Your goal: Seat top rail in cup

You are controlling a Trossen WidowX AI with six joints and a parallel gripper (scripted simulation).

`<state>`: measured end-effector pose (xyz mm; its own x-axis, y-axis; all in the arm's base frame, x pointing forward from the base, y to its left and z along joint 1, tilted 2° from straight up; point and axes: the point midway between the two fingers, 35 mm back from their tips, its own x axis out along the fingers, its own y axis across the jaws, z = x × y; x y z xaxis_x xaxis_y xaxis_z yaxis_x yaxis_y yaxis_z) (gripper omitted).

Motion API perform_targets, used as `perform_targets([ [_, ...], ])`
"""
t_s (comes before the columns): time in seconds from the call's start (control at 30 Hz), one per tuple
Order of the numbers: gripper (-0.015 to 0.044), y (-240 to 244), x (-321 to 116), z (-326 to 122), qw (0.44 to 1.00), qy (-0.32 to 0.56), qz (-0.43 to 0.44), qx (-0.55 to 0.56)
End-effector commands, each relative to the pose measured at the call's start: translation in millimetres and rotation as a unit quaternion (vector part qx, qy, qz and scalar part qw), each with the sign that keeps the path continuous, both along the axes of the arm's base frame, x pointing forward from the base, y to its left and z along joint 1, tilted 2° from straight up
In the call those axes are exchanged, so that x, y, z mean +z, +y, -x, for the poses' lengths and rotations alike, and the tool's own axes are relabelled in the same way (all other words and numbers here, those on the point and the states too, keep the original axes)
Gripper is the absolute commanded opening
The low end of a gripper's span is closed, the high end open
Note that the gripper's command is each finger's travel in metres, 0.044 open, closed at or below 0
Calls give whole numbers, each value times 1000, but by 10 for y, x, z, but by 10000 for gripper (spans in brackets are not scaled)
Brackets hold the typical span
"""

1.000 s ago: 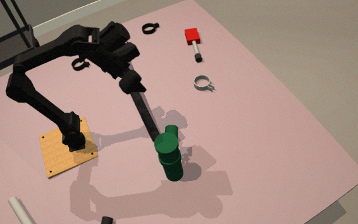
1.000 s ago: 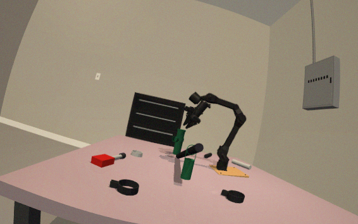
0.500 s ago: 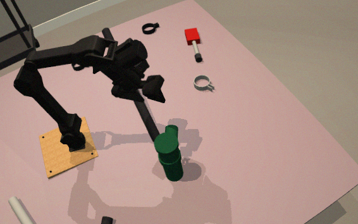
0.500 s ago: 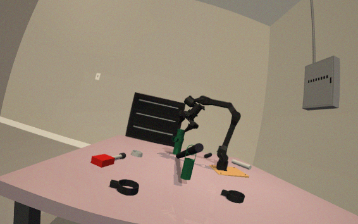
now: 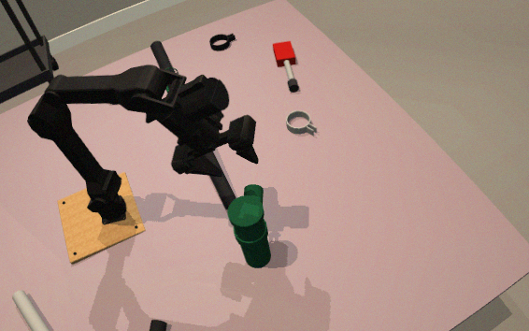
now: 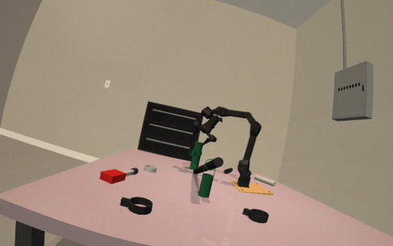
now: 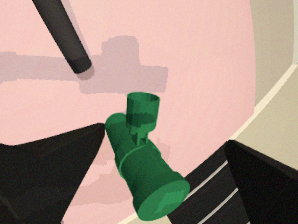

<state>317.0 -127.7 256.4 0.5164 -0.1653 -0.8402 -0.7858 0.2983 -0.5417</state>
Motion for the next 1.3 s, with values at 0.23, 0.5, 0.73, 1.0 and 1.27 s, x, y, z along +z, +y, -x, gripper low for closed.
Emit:
perform_targets([
  [0.23,440,-24,-516,-58,1000,-5,6,7],
  [0.5,440,-28,-598,-72,1000,-5,6,7],
  [0.73,440,-50,-685,-138,1000,-5,6,7],
  [1.0,440,-74,-791,-212,1000,-5,6,7],
  [1.27,440,-97,-899,-281,1000,-5,6,7],
])
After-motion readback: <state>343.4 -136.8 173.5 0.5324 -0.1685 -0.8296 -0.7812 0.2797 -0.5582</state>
